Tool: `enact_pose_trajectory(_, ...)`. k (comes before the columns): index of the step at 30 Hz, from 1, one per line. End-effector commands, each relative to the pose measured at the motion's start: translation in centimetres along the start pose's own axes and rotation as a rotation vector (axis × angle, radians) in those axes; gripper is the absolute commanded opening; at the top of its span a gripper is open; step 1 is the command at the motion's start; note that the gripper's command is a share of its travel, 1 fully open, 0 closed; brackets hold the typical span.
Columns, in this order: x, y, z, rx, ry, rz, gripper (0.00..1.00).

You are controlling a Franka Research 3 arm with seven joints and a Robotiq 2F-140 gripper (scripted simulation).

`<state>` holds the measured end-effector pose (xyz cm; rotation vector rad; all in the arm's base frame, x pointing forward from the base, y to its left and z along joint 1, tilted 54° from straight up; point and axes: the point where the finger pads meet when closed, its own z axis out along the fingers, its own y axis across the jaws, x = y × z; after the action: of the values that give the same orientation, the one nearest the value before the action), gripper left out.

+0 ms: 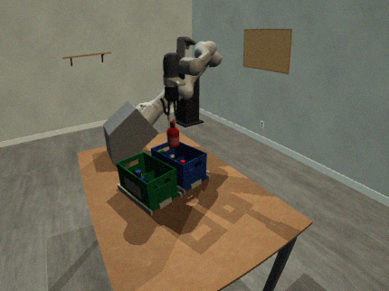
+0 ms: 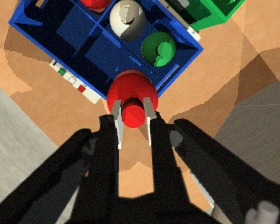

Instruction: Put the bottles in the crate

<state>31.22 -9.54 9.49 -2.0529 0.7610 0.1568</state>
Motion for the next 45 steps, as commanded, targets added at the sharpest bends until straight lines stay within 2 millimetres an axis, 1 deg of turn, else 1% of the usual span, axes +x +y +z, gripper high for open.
enact_pose_trajectory(1,0.5,0.1,0.1,-0.005,0.015,-0.005,0.00)
enact_pose_trajectory(45,0.6,0.1,4.1,-0.005,0.015,-0.005,0.00)
